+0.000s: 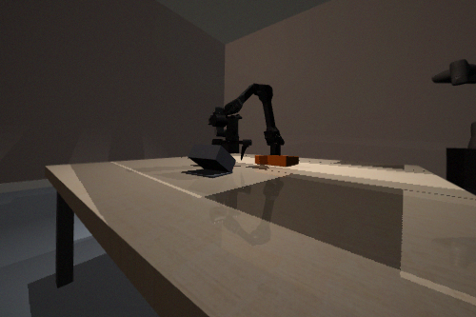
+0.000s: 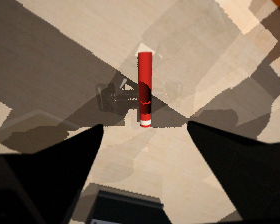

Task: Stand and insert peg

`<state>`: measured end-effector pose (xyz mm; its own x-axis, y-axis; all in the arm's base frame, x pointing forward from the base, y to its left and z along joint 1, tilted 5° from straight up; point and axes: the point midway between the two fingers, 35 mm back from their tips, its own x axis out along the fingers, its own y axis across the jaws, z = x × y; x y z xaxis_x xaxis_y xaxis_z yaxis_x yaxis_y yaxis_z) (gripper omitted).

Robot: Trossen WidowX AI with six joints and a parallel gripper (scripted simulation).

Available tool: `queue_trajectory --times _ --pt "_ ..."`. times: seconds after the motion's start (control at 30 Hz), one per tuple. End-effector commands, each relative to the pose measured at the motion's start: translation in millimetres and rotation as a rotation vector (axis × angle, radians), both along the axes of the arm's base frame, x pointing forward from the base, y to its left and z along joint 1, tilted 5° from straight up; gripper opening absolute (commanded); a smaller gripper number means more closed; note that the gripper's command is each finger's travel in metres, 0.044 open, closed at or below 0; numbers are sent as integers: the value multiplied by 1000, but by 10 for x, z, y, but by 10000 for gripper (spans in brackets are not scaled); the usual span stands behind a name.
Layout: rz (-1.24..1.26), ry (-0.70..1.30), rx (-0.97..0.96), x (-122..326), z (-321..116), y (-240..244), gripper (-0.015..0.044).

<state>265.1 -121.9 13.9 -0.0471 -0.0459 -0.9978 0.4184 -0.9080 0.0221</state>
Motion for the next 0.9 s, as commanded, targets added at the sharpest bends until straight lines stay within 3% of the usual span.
queue_trajectory --times 0.0,0.37,0.77,0.87 --pt "4 4 -3 -18 -78 -6 440" --pt "4 5 -3 -43 -223 -7 440" --pt "4 5 -3 -43 -223 -7 125" --pt "4 5 -3 -43 -223 -7 110"
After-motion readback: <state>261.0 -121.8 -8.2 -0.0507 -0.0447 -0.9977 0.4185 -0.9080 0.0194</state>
